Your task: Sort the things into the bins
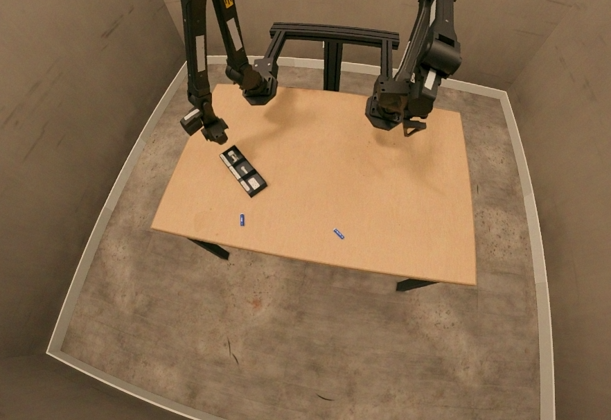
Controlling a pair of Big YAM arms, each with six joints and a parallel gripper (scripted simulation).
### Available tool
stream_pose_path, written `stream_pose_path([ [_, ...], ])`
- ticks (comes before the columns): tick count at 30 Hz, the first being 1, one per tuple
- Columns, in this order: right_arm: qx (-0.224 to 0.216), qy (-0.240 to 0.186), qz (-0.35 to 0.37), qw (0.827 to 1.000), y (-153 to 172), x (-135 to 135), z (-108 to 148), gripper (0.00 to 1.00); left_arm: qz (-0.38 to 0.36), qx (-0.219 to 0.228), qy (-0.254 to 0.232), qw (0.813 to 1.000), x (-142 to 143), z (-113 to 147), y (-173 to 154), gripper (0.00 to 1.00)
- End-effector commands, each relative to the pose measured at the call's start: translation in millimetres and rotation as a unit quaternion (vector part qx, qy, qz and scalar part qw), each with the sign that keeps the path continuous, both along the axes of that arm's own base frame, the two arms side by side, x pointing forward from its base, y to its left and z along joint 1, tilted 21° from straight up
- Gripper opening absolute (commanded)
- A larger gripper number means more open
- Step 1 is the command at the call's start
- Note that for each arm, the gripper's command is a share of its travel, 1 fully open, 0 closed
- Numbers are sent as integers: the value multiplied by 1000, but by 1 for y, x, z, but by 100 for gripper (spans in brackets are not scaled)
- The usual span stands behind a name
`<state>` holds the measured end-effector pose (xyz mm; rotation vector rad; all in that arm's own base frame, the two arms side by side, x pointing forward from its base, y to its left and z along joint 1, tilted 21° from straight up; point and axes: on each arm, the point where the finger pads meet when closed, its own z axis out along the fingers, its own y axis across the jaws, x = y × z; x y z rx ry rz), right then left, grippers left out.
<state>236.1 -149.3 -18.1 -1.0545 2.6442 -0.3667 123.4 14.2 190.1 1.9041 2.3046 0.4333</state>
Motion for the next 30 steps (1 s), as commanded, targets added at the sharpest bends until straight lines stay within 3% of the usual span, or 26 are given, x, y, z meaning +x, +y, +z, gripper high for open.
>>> stream_pose_path([
  [1, -3, -6, -1, 1000, -5, 4, 3, 11, -2, -5, -35, 999, 5, 33, 0, 100],
  [26, -1, -1, -3, 1000, -5, 0, -4, 11, -2, -5, -35, 999, 5, 33, 0, 100],
  [30, -4, -9, -1, 1000, 5, 17, 3, 11, -2, -5, -35, 999, 5, 33, 0, 100],
])
